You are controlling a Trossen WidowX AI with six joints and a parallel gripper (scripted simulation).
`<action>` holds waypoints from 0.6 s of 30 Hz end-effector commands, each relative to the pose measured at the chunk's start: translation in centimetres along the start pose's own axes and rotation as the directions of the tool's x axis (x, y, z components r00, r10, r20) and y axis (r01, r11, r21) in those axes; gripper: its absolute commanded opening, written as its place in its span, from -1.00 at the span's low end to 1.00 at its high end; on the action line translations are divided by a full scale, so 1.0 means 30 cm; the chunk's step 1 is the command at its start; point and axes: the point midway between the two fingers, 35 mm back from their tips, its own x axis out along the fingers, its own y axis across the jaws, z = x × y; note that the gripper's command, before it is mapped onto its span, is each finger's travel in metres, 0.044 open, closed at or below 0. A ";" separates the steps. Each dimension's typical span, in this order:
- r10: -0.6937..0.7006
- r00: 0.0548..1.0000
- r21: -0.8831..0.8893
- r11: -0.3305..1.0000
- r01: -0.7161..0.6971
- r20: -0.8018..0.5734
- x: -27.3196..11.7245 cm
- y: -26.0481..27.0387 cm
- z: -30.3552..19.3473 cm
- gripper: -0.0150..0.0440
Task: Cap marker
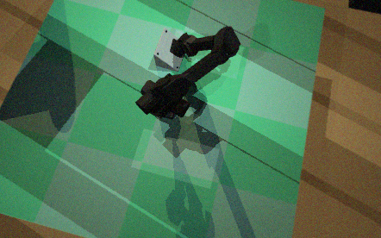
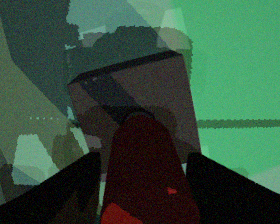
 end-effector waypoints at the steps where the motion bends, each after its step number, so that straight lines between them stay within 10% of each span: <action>1: -0.001 1.000 0.000 1.000 0.001 0.000 -0.001 0.000 0.000 0.40; 8: -0.001 1.000 0.000 1.000 0.001 0.000 -0.001 0.000 0.000 1.00; 18: 0.007 1.000 0.074 0.997 -0.008 0.011 -0.249 -0.003 -0.001 1.00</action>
